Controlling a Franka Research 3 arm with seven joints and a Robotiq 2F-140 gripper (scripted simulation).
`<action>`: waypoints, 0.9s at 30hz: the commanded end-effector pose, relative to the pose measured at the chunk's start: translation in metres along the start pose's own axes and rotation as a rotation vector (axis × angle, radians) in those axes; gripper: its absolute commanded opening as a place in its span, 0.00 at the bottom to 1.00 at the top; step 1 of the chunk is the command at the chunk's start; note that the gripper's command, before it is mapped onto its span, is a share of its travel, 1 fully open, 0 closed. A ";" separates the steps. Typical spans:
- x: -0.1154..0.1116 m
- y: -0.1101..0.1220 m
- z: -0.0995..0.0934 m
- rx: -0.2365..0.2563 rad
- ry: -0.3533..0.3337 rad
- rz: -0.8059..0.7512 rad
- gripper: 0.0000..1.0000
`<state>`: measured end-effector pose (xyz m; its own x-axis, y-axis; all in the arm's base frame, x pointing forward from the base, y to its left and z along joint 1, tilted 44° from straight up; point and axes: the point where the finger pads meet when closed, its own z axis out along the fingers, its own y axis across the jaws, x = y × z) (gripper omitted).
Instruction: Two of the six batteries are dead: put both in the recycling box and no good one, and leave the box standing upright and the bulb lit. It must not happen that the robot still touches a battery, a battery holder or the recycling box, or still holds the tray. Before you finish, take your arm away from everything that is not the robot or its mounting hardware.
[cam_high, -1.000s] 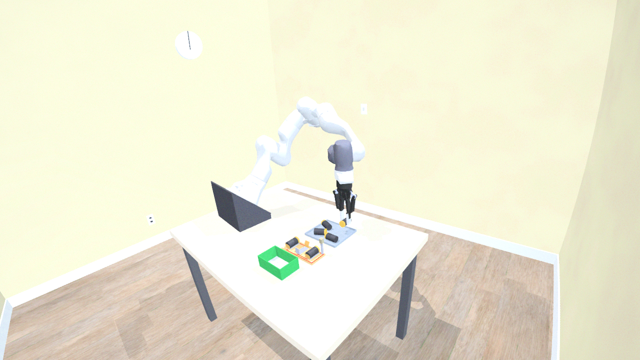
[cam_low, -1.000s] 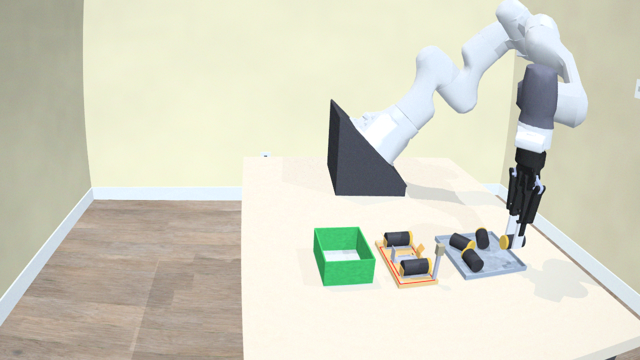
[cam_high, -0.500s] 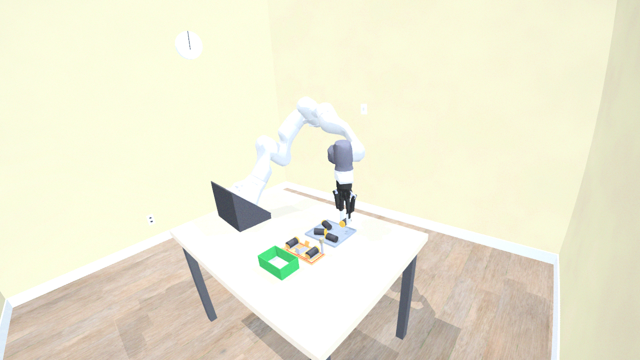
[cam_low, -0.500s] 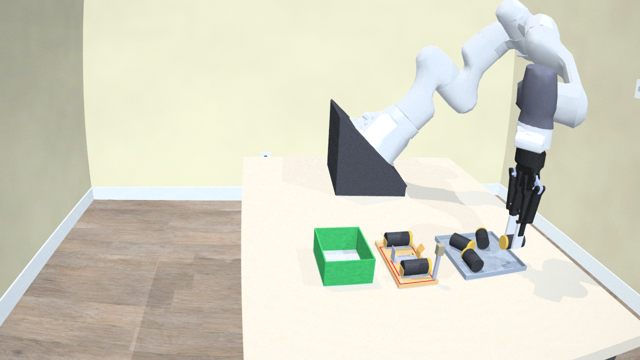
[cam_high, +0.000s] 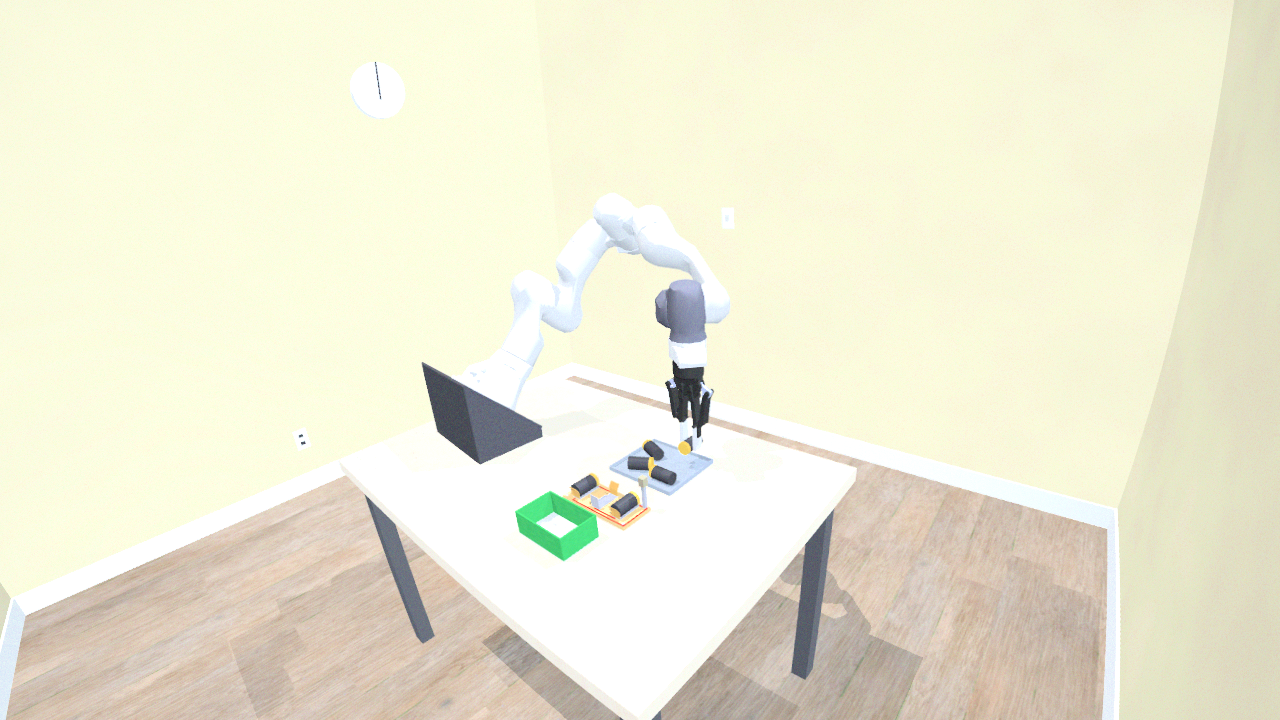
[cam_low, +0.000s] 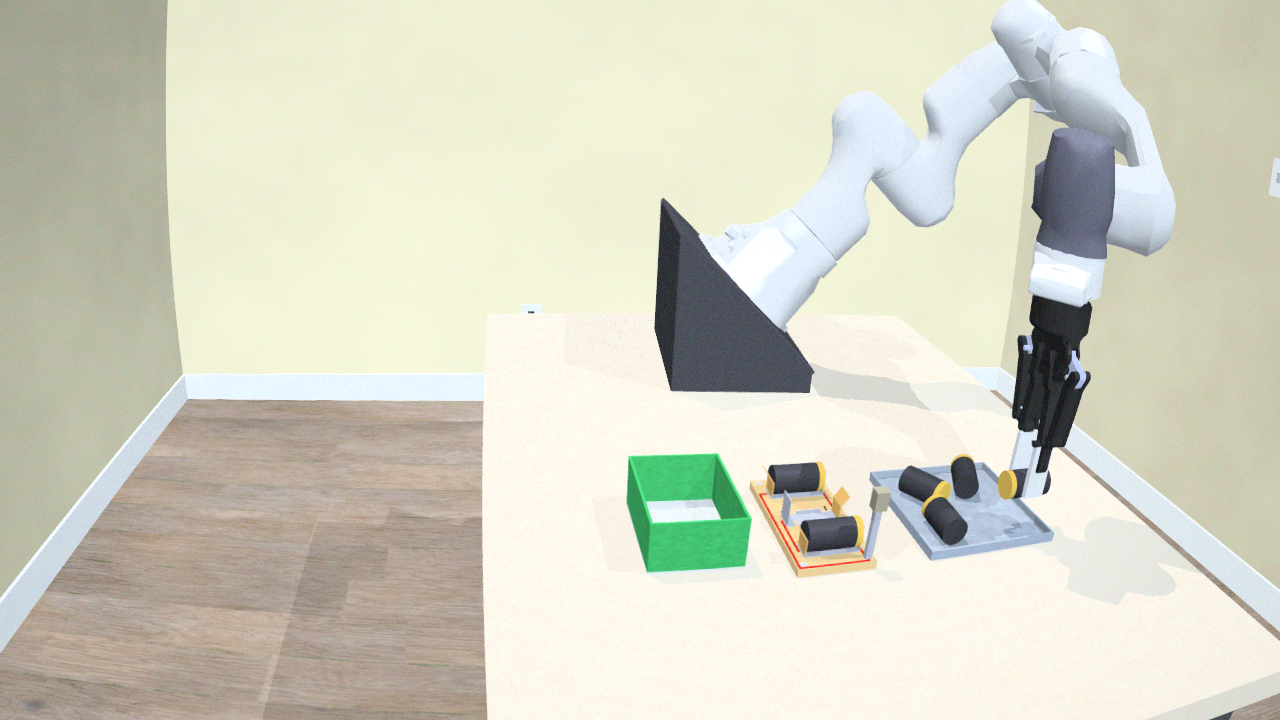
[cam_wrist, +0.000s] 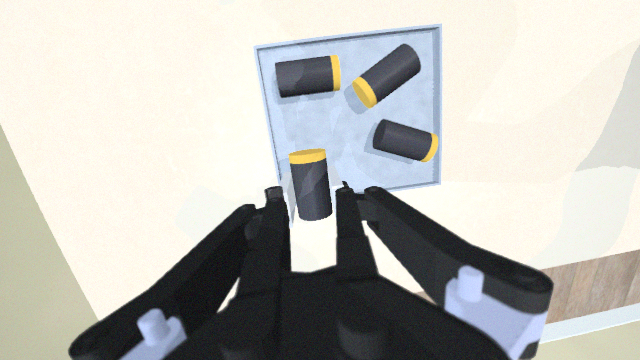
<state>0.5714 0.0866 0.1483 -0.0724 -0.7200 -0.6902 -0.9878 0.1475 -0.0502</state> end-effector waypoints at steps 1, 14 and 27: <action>0.000 -0.001 -0.001 0.006 0.000 -0.003 0.16; 0.000 -0.001 0.006 0.006 0.000 -0.003 0.16; 0.000 -0.001 0.044 0.006 0.000 -0.003 0.16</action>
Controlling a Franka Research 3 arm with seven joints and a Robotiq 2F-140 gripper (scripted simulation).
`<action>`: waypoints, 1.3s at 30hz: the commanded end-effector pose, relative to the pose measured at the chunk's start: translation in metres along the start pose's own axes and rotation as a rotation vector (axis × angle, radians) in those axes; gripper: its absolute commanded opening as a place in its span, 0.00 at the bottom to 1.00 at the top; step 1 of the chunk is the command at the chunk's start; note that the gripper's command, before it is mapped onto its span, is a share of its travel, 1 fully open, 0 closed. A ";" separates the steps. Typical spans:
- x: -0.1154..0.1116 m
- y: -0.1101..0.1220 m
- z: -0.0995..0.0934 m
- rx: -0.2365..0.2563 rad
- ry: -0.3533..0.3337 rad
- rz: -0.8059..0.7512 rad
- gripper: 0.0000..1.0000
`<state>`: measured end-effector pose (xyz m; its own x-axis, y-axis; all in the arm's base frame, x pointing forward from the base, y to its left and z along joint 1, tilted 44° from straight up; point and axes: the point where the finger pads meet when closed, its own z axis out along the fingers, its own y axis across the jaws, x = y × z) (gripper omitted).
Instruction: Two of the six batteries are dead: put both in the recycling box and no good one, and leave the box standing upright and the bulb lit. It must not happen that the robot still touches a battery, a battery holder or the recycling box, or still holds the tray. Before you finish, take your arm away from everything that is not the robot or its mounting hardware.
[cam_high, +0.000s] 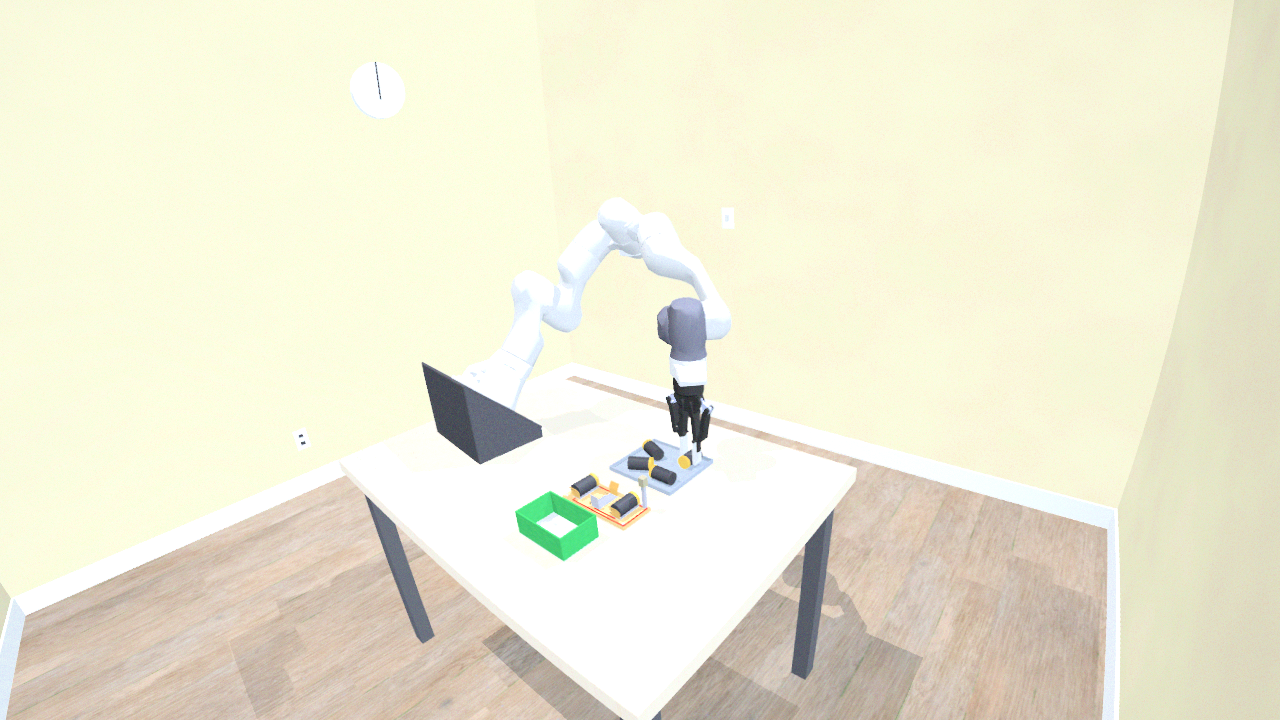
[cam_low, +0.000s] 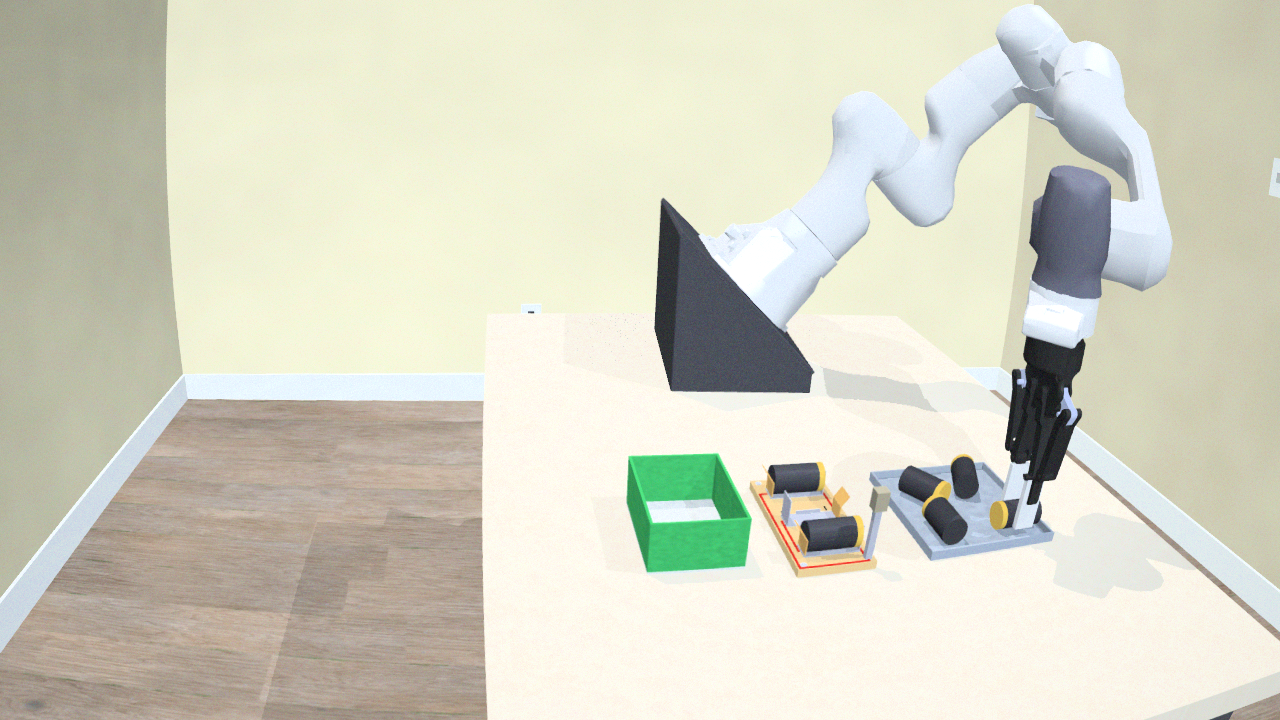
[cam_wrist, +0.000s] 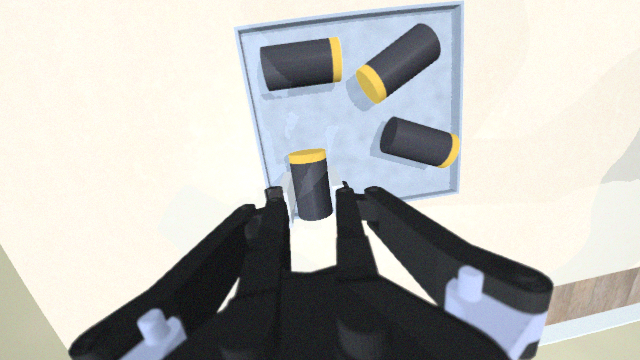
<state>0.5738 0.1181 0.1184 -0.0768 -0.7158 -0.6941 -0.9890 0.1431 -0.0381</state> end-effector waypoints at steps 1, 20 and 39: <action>0.002 -0.005 0.000 0.017 0.005 -0.008 0.16; 0.002 -0.005 0.000 0.017 0.005 -0.008 0.29; 0.002 -0.005 -0.008 0.017 0.005 -0.008 0.29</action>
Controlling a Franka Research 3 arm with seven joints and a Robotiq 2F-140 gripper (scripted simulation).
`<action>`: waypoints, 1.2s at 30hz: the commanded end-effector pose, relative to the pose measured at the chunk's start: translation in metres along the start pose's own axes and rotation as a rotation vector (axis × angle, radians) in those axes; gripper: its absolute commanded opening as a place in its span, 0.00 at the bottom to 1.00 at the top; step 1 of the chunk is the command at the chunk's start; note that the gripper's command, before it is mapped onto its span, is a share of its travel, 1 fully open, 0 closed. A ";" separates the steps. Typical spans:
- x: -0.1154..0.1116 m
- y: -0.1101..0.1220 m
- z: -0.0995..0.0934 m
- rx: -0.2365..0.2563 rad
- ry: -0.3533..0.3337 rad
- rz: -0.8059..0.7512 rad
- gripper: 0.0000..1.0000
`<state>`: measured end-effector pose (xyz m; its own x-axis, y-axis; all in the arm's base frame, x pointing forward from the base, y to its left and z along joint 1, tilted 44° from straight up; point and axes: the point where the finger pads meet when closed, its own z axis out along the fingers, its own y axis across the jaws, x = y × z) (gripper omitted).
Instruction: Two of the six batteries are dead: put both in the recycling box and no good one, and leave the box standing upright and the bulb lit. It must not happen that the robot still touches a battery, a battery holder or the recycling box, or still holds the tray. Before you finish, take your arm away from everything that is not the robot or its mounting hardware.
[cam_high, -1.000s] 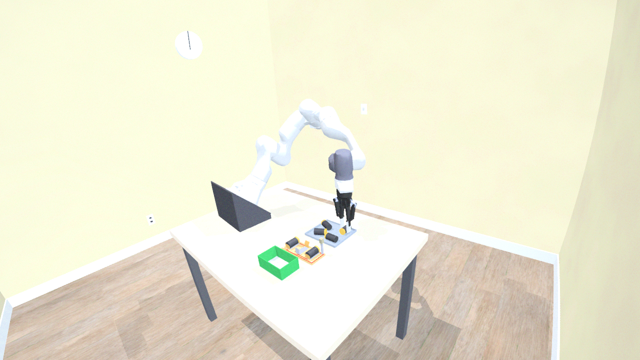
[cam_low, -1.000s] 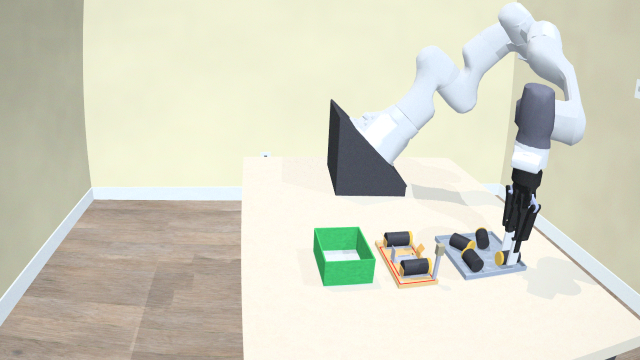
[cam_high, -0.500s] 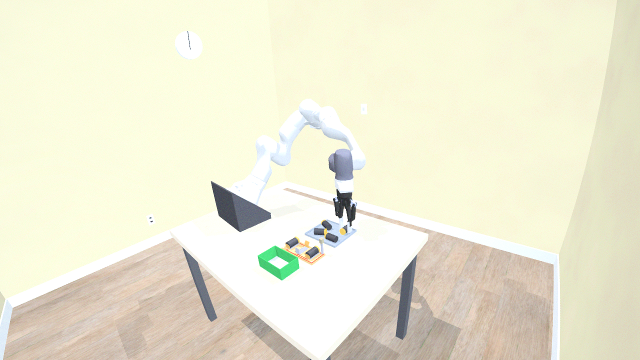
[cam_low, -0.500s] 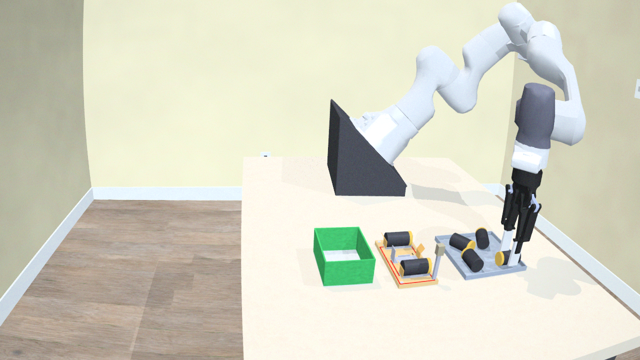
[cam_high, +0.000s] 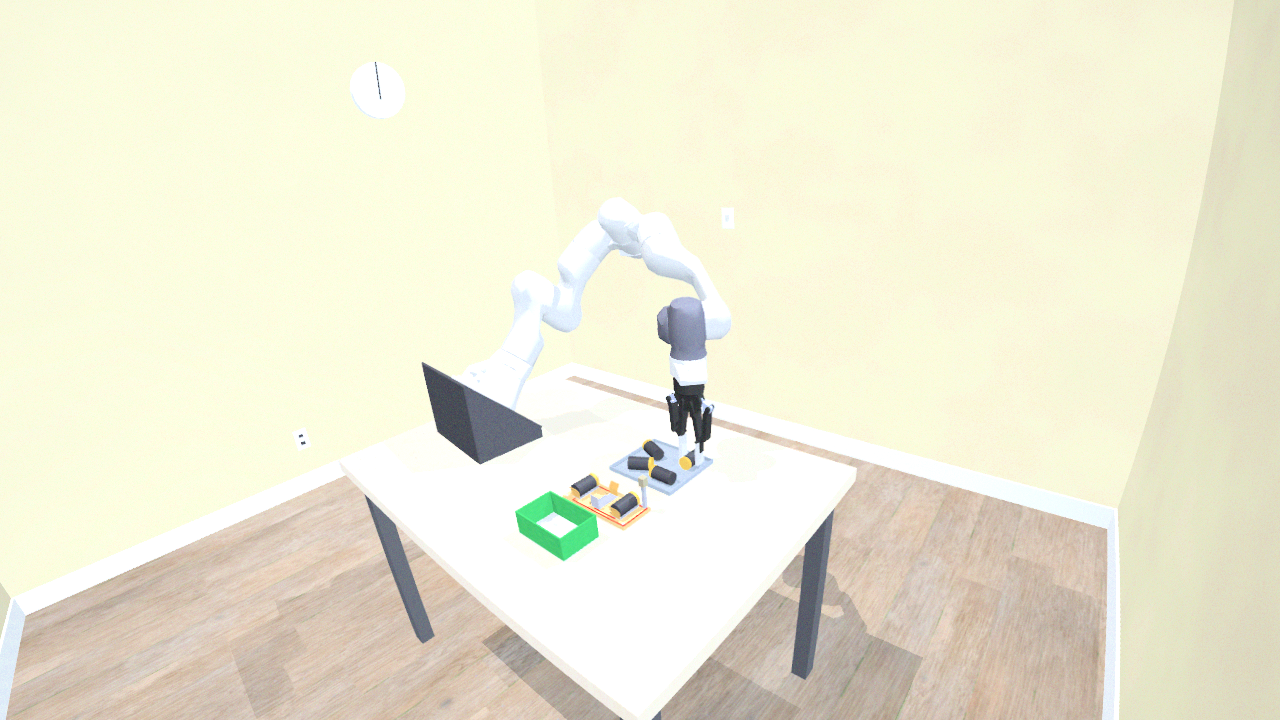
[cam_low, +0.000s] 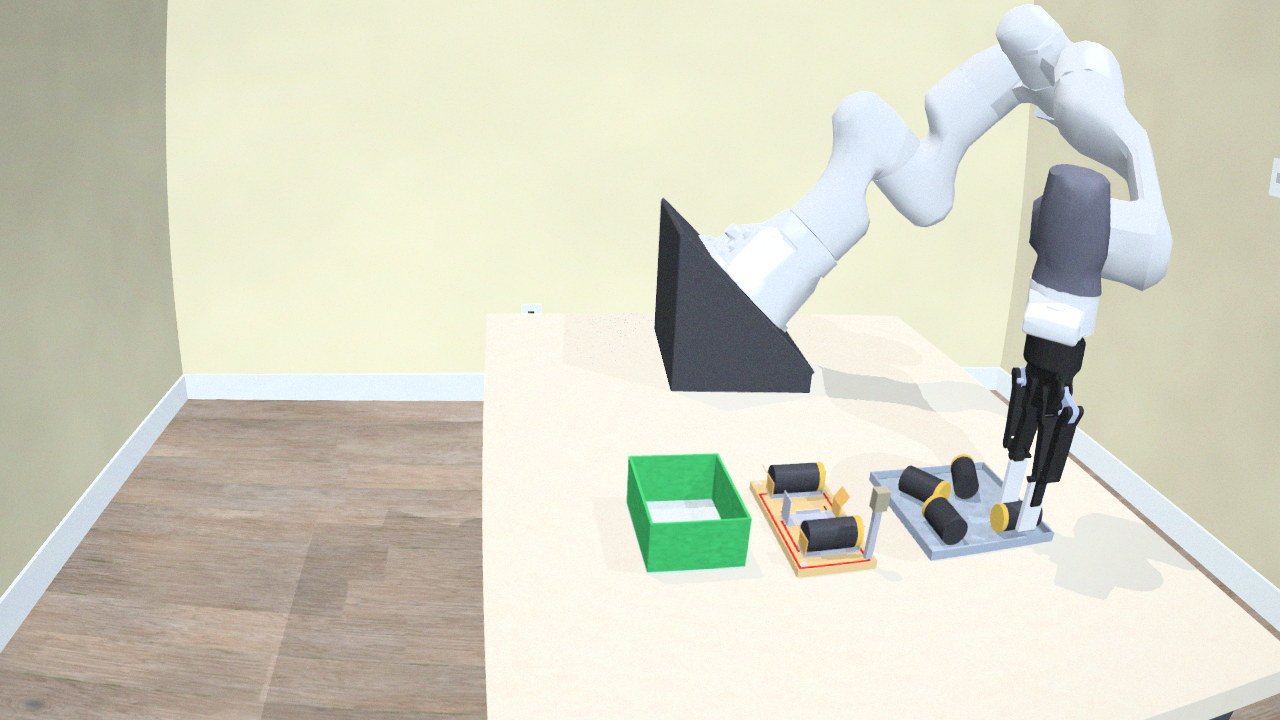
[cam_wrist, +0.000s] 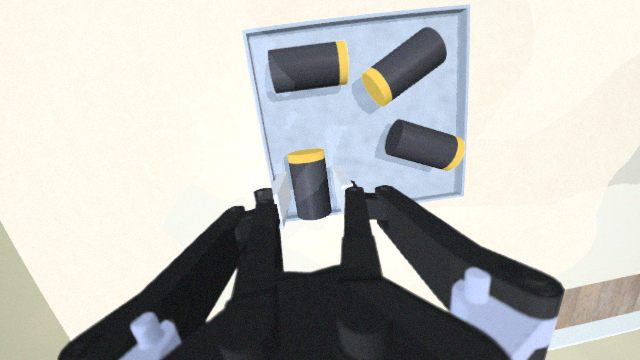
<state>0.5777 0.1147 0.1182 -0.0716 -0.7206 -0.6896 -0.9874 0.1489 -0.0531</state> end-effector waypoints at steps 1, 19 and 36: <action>0.000 -0.001 -0.009 0.002 0.000 -0.002 0.29; 0.000 -0.001 -0.063 0.002 0.000 -0.002 0.29; 0.000 -0.001 -0.114 0.002 0.000 -0.002 0.29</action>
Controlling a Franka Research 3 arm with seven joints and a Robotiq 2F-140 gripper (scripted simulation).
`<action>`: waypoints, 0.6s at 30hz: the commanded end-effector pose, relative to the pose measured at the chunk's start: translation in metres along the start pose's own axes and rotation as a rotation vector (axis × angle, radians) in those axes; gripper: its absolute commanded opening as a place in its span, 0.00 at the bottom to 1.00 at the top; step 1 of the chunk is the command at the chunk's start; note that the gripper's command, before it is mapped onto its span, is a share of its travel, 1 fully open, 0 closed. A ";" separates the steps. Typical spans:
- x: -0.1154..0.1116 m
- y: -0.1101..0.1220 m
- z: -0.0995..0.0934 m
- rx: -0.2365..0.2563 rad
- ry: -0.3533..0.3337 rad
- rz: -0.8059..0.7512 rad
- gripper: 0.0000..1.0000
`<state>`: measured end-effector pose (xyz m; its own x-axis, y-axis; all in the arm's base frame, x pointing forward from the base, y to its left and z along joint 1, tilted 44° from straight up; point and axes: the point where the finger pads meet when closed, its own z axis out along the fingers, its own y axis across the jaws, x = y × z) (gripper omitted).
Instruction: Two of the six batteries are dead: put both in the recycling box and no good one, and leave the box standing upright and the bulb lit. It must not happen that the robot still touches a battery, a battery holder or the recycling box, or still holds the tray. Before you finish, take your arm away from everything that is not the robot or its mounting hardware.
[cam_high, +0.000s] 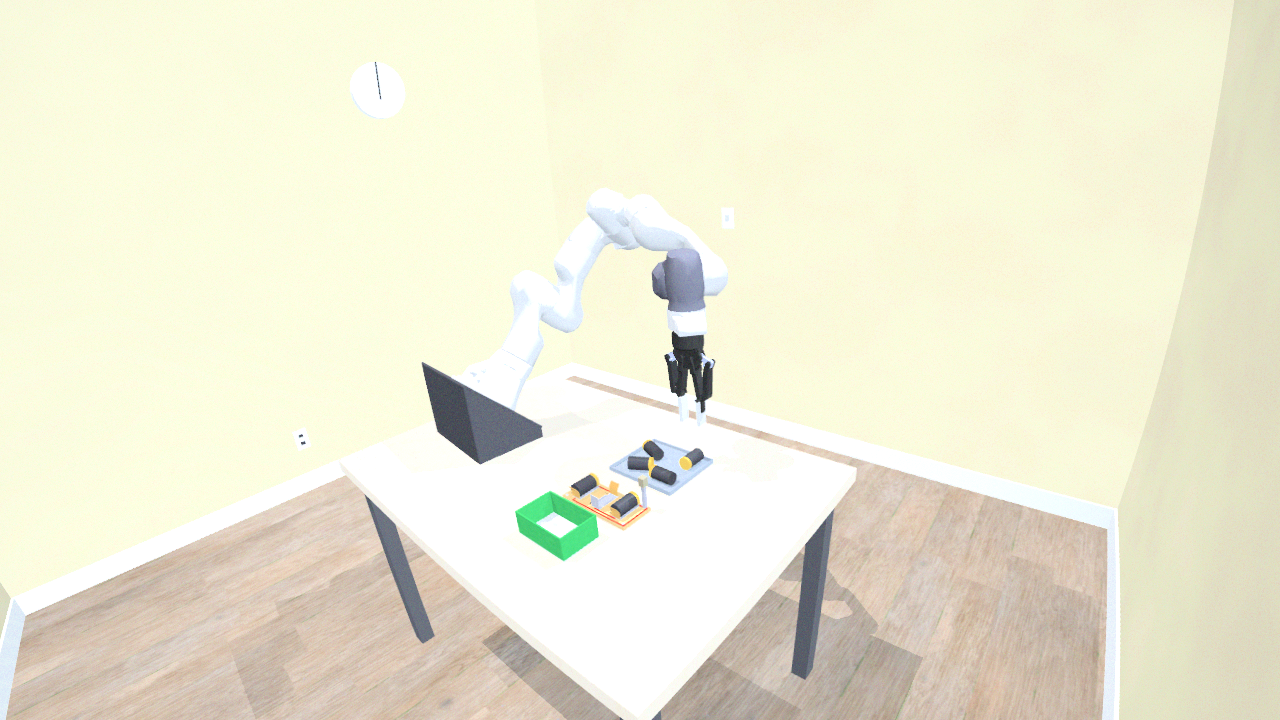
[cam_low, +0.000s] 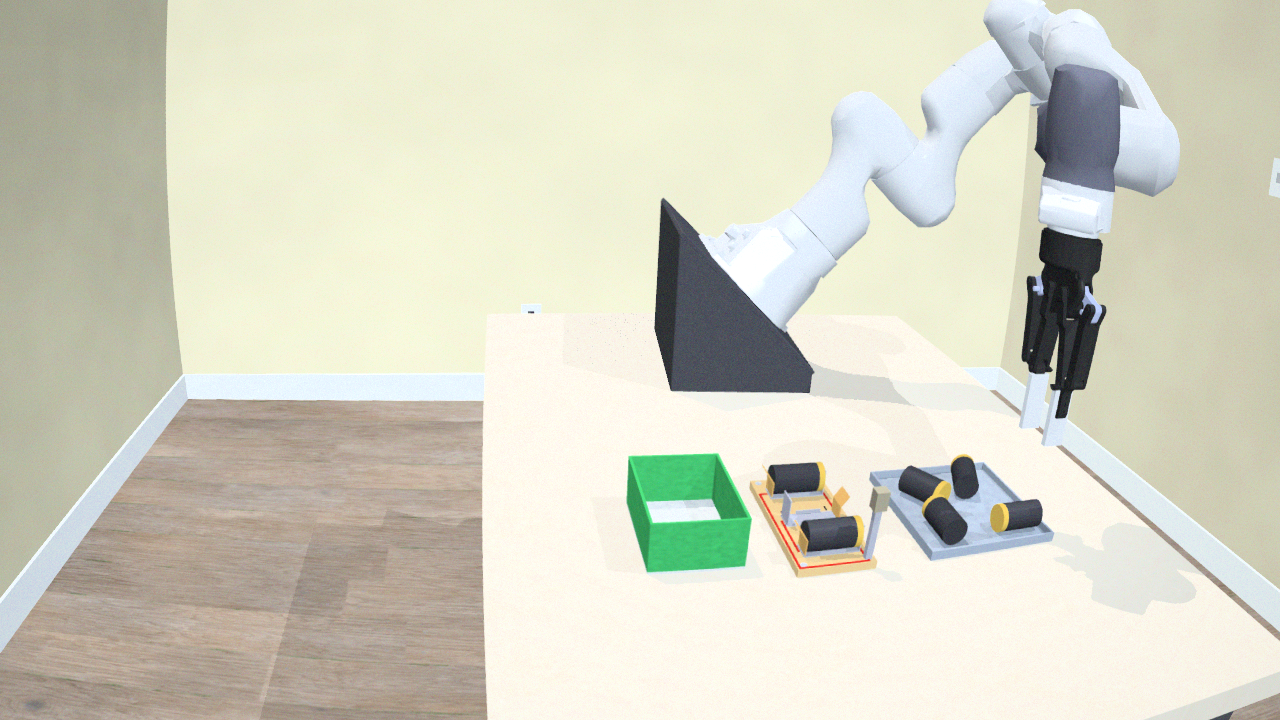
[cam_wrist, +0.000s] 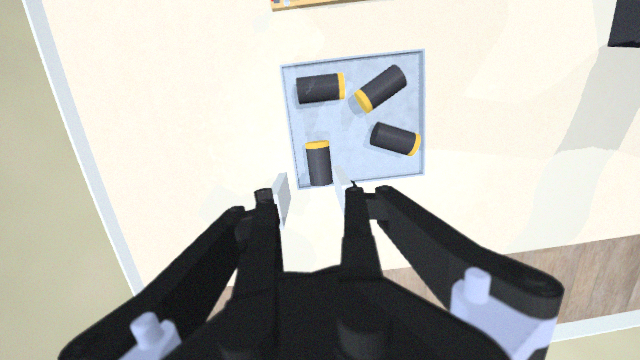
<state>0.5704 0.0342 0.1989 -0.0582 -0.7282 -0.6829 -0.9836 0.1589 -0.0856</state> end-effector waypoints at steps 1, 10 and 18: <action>-0.003 0.009 0.000 -0.028 -0.008 0.013 0.29; 0.038 0.051 -0.001 -0.028 -0.008 0.013 0.29; 0.088 0.103 -0.002 -0.028 -0.008 0.013 0.29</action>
<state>0.4687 -0.0105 0.1343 -0.1638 -0.6991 -0.6960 -0.9768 0.2134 0.0155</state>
